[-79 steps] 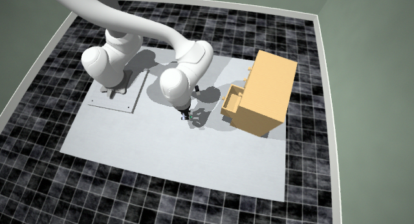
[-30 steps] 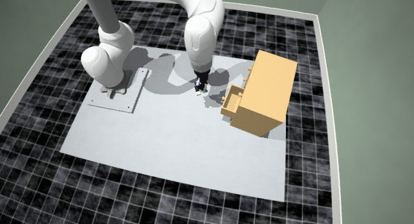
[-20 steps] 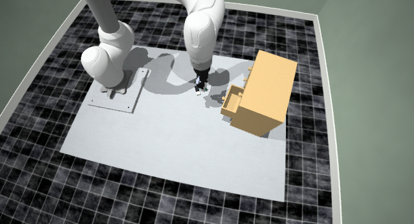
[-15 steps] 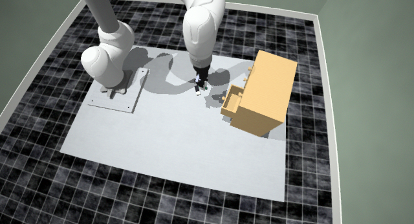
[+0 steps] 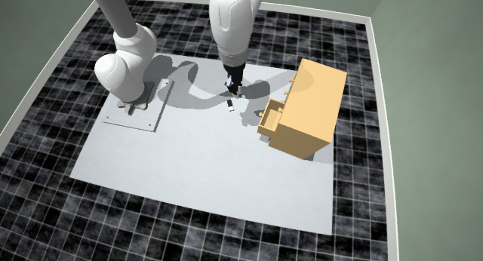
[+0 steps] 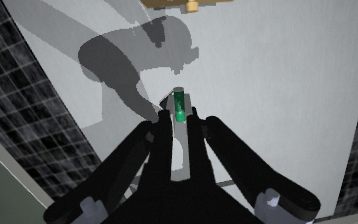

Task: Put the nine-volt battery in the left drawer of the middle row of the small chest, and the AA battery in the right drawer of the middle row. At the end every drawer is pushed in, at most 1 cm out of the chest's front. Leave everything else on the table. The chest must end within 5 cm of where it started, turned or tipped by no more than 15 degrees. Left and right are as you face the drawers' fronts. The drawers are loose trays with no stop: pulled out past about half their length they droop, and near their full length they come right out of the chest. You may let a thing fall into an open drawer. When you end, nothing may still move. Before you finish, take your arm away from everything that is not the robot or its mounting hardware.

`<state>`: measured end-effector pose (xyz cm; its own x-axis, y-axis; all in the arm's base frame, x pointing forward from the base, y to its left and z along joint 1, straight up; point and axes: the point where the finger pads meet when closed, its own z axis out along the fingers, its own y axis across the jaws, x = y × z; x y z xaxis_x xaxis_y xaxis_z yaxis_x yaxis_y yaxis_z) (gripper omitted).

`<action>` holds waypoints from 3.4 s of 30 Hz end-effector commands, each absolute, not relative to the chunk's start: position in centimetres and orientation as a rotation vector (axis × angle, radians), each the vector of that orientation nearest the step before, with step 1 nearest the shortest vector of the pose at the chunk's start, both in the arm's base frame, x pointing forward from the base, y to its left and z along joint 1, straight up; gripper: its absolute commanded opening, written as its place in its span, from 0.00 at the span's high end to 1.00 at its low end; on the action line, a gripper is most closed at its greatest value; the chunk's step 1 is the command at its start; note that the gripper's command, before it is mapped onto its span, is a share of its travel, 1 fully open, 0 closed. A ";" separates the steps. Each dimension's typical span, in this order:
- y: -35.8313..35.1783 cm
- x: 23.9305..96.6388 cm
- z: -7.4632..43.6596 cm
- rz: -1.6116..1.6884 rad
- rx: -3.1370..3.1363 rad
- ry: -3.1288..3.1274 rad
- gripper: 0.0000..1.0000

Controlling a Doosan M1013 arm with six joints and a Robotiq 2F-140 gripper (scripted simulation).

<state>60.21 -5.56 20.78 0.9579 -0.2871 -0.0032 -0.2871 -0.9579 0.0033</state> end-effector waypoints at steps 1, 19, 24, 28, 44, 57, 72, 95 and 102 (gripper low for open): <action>-5.6 60.2 21.8 -0.006 3.106 -0.455 0.94; -5.5 60.2 24.0 -0.006 3.106 -0.455 0.94; -5.5 60.2 24.0 0.004 3.105 -0.455 0.94; -5.5 60.2 24.0 0.031 3.102 -0.455 0.94; -5.4 59.8 23.7 0.329 3.057 -0.448 0.94; -5.3 59.2 23.3 0.781 2.931 -0.429 0.94; -5.2 58.6 22.9 1.170 2.757 -0.405 0.94; -5.1 58.3 22.6 1.375 2.640 -0.387 0.94; -5.1 58.2 22.5 1.421 2.610 -0.383 0.94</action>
